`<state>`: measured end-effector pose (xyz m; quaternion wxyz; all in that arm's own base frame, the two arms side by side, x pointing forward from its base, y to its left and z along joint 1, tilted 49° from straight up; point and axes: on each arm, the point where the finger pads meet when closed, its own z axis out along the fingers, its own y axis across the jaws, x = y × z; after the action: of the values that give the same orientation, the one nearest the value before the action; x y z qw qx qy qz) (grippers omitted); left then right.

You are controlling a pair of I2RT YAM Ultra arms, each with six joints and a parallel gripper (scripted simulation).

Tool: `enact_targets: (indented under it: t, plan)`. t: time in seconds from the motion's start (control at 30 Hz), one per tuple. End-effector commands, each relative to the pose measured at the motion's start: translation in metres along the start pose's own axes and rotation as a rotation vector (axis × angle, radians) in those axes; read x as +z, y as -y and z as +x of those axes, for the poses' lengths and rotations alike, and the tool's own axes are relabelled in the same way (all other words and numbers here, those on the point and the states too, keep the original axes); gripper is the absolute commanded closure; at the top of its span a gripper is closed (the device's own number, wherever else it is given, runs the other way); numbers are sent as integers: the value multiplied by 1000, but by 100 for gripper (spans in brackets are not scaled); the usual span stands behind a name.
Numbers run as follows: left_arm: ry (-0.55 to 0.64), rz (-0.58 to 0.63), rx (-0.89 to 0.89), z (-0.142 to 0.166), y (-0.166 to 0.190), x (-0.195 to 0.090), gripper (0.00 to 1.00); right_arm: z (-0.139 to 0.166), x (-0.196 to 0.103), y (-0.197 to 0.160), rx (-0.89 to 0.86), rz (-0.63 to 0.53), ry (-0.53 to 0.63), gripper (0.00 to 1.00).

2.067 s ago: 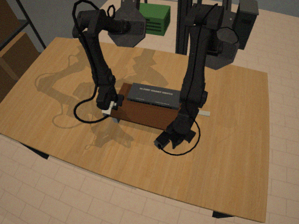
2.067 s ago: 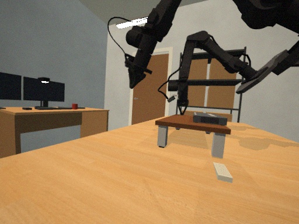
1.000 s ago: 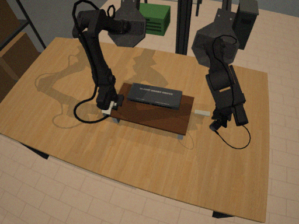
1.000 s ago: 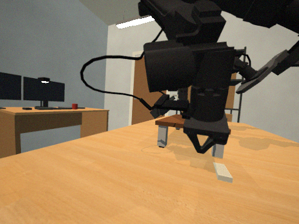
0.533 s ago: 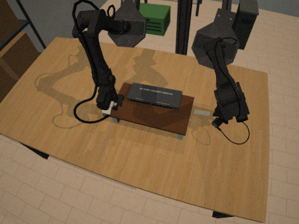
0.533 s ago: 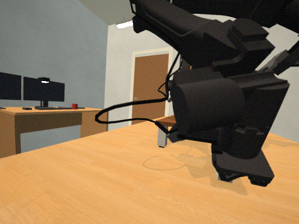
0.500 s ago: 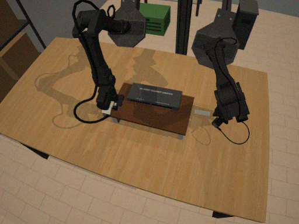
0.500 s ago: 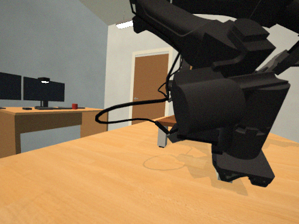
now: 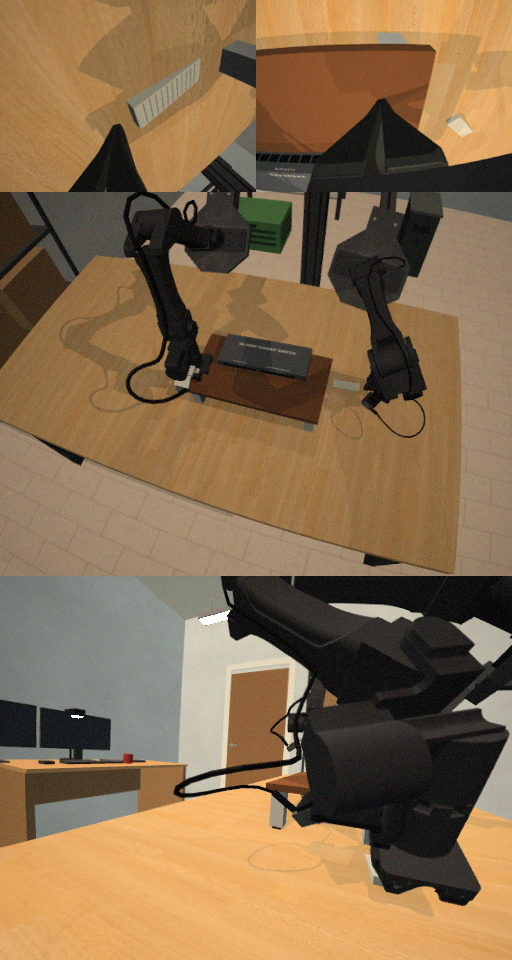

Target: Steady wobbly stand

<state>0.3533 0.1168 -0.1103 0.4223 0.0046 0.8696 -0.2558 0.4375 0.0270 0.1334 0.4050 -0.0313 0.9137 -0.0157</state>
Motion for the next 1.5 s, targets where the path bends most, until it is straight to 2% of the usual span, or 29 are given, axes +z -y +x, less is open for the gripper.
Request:
enact_targets:
  t: [0.0,0.1,0.17,0.3,0.4,0.67,0.77,0.93,1.0,1.2,1.3,1.47]
  plan:
    - [3,14,-23,7,7,-2,100,-7,6,4,1,4,20,100]
    - [13,1,5,-4,7,-2,100,-7,6,4,1,4,20,100]
    - [7,5,-16,4,7,-1,100,-7,6,4,1,4,20,100]
    - [18,2,10,-6,10,-2,100,-7,6,4,1,4,20,100]
    - [0,-11,-18,6,9,-1,100,-7,6,4,1,4,20,100]
    - [13,1,5,-3,14,1,100,-7,6,4,1,4,20,100]
    - [2,4,-21,7,16,2,100,-7,6,4,1,4,20,100]
    - [15,-10,8,-5,16,1,100,-7,6,4,1,4,20,100]
    - [-3,-13,-12,5,15,4,100,-7,6,4,1,4,20,100]
    - [7,-9,2,-1,21,3,100,-7,6,4,1,4,20,100]
    - [-1,3,-20,7,22,6,100,-7,6,4,1,4,20,100]
    - [14,-10,9,-5,22,4,100,-7,6,4,1,4,20,100]
